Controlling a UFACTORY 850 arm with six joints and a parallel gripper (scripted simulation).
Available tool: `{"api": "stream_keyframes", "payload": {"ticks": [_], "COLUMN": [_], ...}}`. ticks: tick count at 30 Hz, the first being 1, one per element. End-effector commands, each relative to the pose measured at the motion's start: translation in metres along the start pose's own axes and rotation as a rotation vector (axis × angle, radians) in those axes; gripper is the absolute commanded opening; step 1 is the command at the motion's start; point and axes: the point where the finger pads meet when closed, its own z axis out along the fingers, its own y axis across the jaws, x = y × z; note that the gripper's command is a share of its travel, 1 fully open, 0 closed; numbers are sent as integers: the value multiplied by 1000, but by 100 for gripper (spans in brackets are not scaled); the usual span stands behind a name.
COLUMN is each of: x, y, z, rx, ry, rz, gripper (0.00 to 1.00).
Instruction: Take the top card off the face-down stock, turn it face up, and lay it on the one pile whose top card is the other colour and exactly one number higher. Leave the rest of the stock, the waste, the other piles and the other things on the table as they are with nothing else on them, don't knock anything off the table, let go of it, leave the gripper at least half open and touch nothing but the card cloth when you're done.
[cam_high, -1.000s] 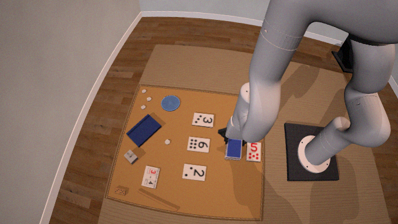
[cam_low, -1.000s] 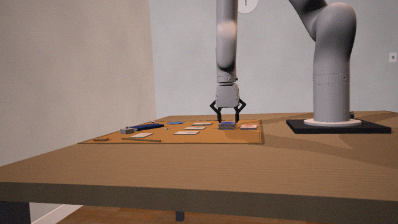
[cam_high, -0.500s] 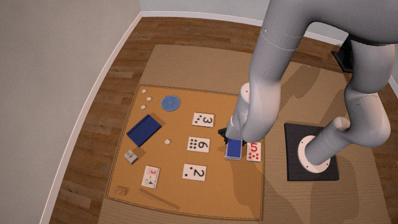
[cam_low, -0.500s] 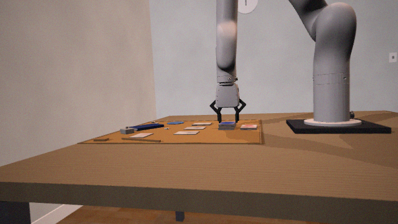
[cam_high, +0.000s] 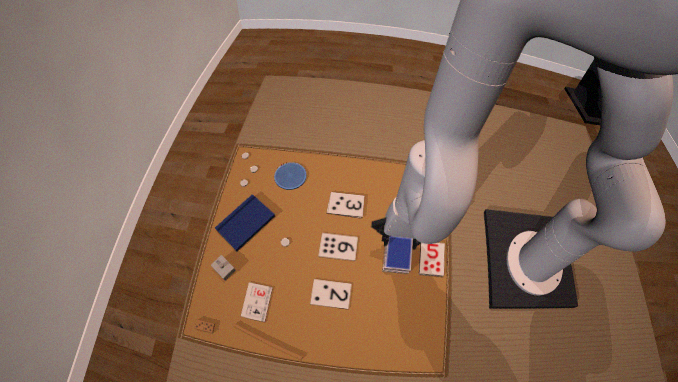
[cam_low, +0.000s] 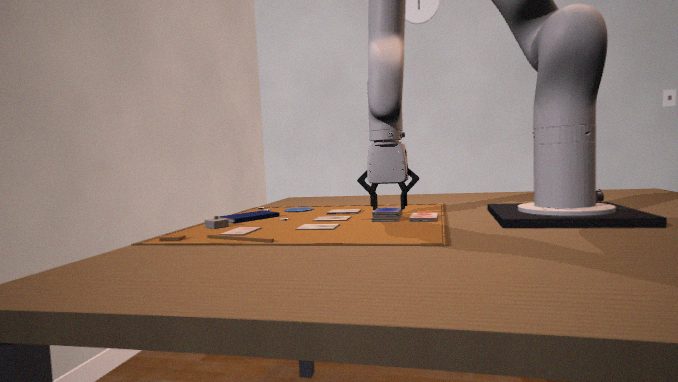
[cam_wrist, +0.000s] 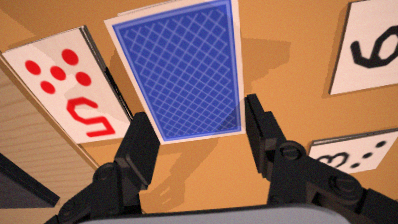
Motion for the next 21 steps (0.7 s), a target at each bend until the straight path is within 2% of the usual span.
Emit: {"api": "stream_keyframes", "payload": {"ticks": [1, 21], "x": [0, 0], "y": [1, 1], "z": [0, 0], "rx": [-2, -2], "ry": [0, 0], "rz": [0, 0], "gripper": [73, 72]}}
